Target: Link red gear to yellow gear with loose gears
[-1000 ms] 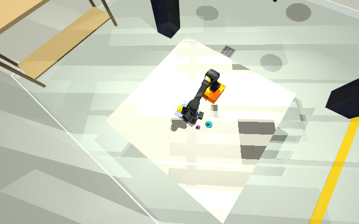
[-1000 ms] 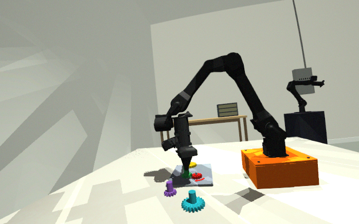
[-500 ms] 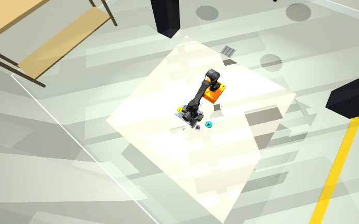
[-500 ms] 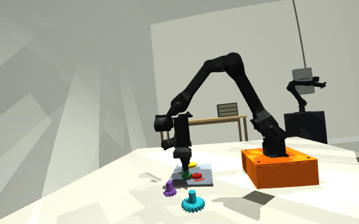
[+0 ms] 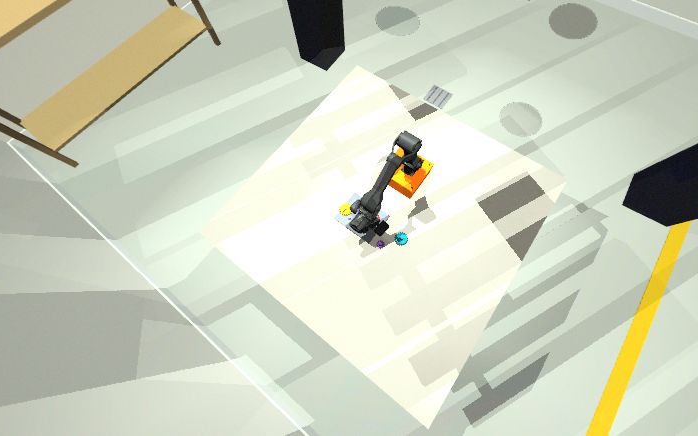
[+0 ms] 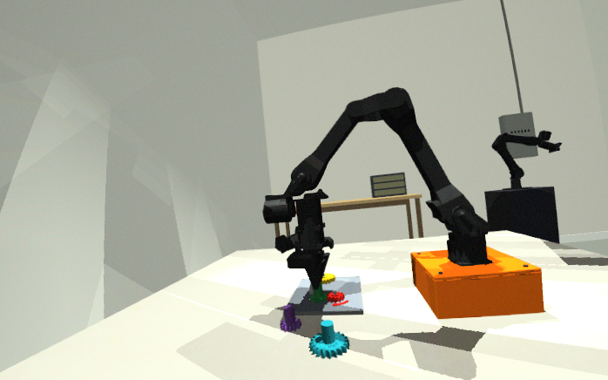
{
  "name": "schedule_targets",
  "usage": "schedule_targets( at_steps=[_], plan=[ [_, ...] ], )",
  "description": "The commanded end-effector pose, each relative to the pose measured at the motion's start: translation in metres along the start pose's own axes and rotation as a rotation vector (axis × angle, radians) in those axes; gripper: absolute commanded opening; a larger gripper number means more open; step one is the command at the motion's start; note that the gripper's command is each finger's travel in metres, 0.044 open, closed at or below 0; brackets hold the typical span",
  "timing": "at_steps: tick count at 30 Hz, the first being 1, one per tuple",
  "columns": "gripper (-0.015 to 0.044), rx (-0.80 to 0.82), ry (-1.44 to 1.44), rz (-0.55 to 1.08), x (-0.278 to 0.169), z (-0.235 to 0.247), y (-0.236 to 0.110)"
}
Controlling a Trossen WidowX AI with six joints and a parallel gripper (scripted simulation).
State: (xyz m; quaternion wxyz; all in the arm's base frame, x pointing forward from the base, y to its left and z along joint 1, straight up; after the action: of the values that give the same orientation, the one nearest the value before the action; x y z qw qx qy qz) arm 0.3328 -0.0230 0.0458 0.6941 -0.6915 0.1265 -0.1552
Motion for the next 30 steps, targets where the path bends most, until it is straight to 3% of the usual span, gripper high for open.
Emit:
schedule_targets(
  at_steps=[1,3,16,27,30],
  plan=[
    [0.0105,0.001,-0.032,0.000,0.000,0.000,0.000],
    [0.0140,0.001,-0.069,0.000,-0.001,0.000,-0.001],
    [0.0140,0.001,-0.226,0.000,-0.002,-0.001,-0.049],
    [0.0429,0.014,-0.229,0.005,-0.079,0.125,-0.041],
    [0.0440,0.016,-0.234,0.008,-0.095,0.142,-0.041]
  ],
)
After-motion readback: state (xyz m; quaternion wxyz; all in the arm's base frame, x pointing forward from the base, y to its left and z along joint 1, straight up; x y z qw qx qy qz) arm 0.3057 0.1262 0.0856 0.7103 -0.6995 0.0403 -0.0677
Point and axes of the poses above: the point midway between the two fingers, 35 mm back from their tips, its own y axis out along the fingers, its own z axis across the jaws, x = y × z, the point moved 4 cm from there along -y, back along the fingers, and after that the axes turned 13 degrees about y, right-handed, at the moved point
